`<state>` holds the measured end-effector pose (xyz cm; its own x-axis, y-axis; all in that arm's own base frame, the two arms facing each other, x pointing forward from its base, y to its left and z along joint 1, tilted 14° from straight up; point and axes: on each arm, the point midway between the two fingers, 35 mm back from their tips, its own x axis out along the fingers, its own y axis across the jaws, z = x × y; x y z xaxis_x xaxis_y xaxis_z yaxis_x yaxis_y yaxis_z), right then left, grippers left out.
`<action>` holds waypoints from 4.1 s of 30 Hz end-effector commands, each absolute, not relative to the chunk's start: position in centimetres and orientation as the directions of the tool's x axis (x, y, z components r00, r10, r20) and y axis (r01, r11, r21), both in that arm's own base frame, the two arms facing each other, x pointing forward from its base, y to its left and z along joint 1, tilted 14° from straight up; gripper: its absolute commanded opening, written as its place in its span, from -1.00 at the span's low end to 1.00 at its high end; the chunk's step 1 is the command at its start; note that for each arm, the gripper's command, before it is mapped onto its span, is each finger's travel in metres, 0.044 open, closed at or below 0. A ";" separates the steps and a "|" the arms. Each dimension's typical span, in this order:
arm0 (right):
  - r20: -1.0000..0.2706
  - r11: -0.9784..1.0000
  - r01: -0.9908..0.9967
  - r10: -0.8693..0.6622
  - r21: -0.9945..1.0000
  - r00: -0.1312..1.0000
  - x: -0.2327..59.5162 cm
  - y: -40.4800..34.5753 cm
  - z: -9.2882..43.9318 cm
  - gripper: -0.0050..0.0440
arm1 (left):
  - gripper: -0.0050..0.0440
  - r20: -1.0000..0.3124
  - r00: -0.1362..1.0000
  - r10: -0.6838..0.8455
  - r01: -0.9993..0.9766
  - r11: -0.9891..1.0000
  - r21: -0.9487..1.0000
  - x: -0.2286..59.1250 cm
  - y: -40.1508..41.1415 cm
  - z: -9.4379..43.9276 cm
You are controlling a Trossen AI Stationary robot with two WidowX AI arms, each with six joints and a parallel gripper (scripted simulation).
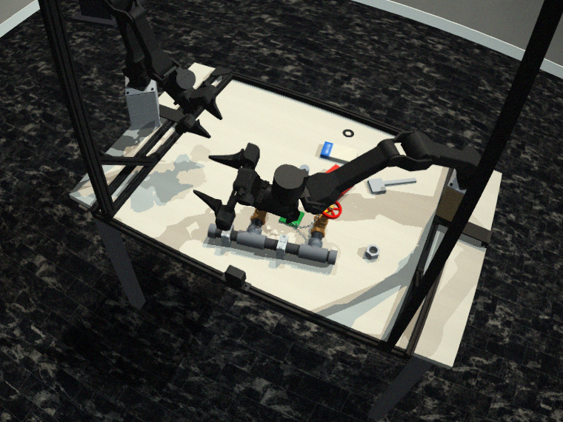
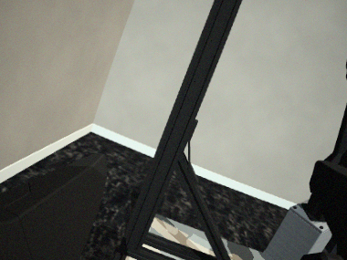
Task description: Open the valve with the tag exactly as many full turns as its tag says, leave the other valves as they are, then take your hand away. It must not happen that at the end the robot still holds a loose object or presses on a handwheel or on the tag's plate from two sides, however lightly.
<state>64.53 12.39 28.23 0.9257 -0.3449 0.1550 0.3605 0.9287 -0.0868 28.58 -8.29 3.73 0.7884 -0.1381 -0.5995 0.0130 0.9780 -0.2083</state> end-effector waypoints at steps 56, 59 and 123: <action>-0.925 0.318 0.869 0.124 0.379 0.358 35.6 5.6 13.0 0.84 | 0.84 -0.599 0.788 -0.138 0.013 0.978 -0.208 28.6 -8.3 3.7; -0.925 0.318 0.869 0.124 0.379 0.358 35.6 5.6 13.0 0.84 | 0.84 -0.599 0.788 -0.138 0.013 0.978 -0.208 28.6 -8.3 3.7; -0.987 -0.984 0.089 0.158 -0.157 0.006 51.0 3.4 -2.1 0.84 | 0.84 -0.599 0.788 -0.138 0.013 0.978 -0.208 28.6 -8.3 3.7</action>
<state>51.01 3.41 -1.80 0.0113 0.1555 -0.9878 0.0956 -0.9835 -0.1538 28.58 -8.29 3.73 0.7884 -0.1381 -0.5995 0.0130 0.9780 -0.2083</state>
